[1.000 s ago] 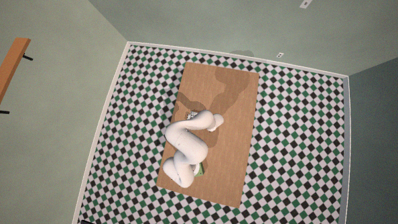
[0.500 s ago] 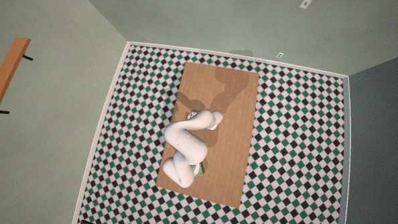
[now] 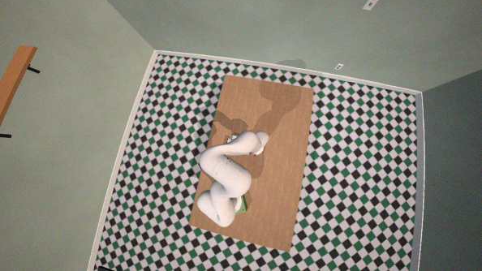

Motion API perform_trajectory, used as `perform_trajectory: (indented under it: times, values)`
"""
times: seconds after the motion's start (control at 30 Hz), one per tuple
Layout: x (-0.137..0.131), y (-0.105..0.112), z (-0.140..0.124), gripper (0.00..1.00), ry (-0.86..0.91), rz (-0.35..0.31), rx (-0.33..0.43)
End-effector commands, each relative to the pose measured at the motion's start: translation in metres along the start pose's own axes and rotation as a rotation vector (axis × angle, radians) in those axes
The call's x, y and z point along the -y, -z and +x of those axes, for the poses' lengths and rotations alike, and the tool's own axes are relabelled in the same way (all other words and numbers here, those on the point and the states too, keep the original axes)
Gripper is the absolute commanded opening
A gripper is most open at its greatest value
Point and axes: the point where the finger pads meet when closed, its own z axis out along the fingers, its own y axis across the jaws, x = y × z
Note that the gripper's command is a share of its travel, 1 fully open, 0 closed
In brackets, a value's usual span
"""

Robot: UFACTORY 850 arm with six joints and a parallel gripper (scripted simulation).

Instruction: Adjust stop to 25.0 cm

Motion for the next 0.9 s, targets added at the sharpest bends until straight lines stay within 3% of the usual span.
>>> perform_trajectory:
  times: [0.0,0.87]
  values:
    - [-0.012,-0.008,0.000,0.06,0.000,0.010,-0.003]
    - [-0.019,-0.033,0.000,0.06,0.000,0.010,-0.003]
